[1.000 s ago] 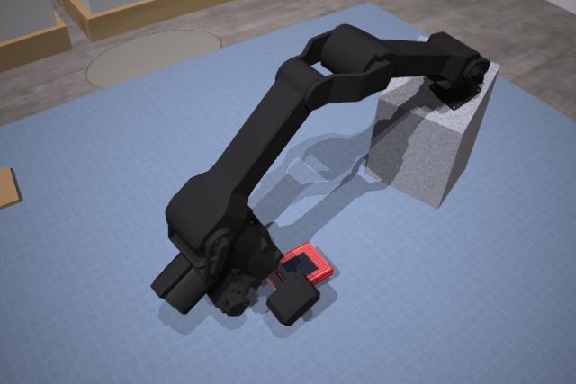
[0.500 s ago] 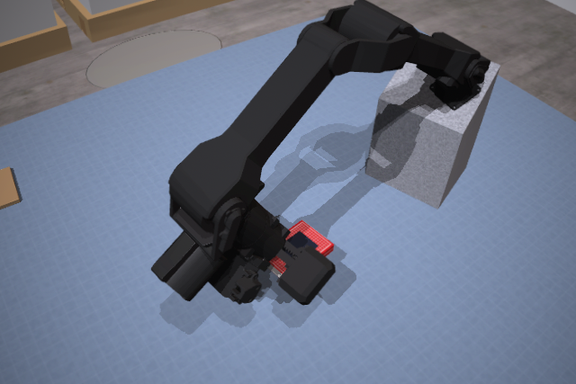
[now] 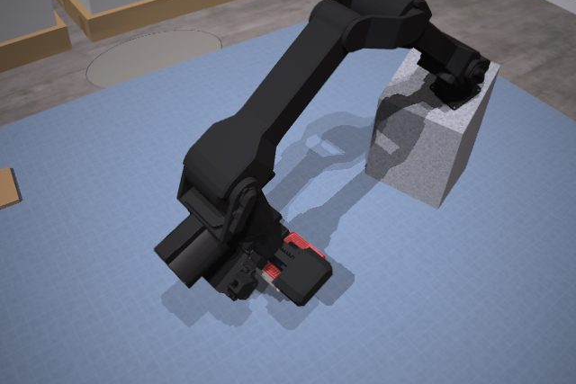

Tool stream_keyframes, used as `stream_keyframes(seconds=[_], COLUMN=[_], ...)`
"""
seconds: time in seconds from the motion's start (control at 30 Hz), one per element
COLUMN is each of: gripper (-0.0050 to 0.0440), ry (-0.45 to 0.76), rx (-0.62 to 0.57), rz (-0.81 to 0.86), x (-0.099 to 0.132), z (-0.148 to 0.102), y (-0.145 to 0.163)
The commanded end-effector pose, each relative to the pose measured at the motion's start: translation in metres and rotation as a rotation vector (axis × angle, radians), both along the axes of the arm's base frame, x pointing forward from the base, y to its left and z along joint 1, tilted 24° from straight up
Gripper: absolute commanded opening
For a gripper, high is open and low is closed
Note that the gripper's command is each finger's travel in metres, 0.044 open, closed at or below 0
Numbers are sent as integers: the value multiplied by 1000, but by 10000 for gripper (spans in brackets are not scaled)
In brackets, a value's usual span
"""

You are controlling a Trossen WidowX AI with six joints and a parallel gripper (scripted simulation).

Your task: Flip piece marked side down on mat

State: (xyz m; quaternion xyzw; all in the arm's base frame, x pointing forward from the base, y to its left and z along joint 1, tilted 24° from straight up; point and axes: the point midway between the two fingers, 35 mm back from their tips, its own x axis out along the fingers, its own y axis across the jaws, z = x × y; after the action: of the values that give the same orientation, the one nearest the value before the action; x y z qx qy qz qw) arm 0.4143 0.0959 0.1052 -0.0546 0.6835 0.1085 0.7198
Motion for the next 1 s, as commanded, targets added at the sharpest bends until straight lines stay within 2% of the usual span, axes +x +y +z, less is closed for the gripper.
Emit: stream_keyframes(seconds=[0.0,0.43,0.5,0.53,0.97], gripper=[0,0,0,0,0], ry=[-2,-171,-171,-132,-300], rx=[1,41,41,28,69], rz=[0,-11,-11,-4,-15], x=[0,11,11,10,21], z=[-1,7,7,2,9], y=[0,2,2,2,4])
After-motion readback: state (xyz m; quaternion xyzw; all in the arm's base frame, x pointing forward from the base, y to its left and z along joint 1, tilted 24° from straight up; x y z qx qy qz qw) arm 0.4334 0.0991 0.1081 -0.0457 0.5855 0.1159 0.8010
